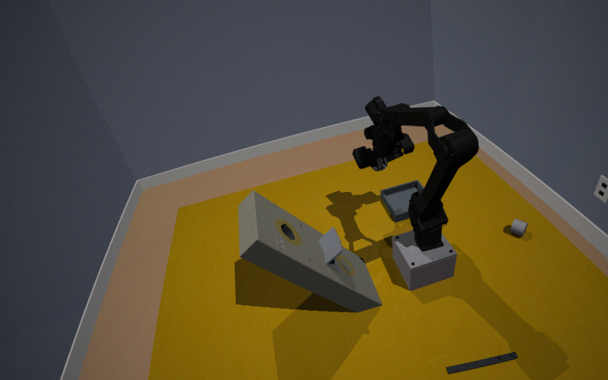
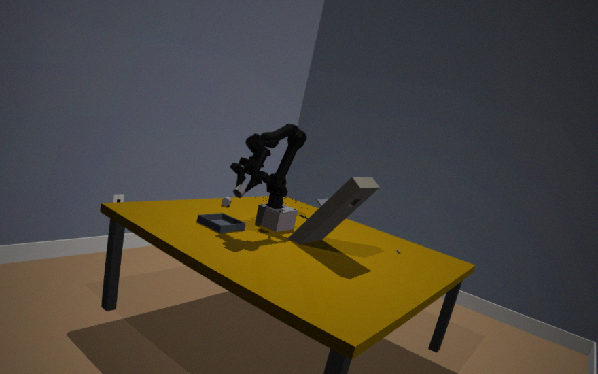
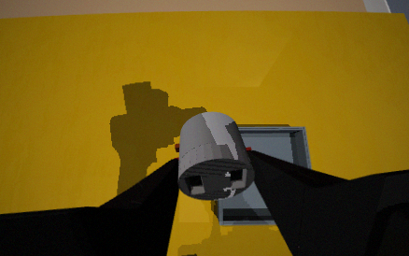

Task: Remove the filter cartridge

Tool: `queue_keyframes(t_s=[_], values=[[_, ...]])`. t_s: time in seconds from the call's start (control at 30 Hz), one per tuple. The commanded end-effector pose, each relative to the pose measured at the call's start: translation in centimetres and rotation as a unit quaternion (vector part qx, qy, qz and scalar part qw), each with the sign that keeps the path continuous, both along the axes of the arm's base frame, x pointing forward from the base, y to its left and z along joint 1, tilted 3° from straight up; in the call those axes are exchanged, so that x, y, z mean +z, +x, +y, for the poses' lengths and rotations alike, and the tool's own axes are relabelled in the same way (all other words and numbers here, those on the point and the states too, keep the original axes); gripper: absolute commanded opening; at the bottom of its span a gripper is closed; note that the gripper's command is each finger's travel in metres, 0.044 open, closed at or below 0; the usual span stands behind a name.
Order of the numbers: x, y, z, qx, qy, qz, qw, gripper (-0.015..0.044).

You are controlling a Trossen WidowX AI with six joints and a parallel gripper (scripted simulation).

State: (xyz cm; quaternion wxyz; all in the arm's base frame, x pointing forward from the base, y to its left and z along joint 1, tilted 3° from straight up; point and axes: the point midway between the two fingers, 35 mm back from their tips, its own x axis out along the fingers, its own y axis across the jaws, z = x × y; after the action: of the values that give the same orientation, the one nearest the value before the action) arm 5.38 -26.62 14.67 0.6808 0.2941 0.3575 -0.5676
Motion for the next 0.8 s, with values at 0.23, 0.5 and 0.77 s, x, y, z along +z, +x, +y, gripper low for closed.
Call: queue_keyframes(t_s=[0.23, 0.5, 0.77], values=[[-4.1, -4.9, -0.4, -0.086, 0.002, -0.005, 0.996, 0.0000], [-6.8, -8.3, 0.3, -0.147, 0.002, -0.008, 0.989, 0.0000], [-8.4, -8.6, 0.0, -0.152, 0.001, -0.009, 0.988, 0.0000]])
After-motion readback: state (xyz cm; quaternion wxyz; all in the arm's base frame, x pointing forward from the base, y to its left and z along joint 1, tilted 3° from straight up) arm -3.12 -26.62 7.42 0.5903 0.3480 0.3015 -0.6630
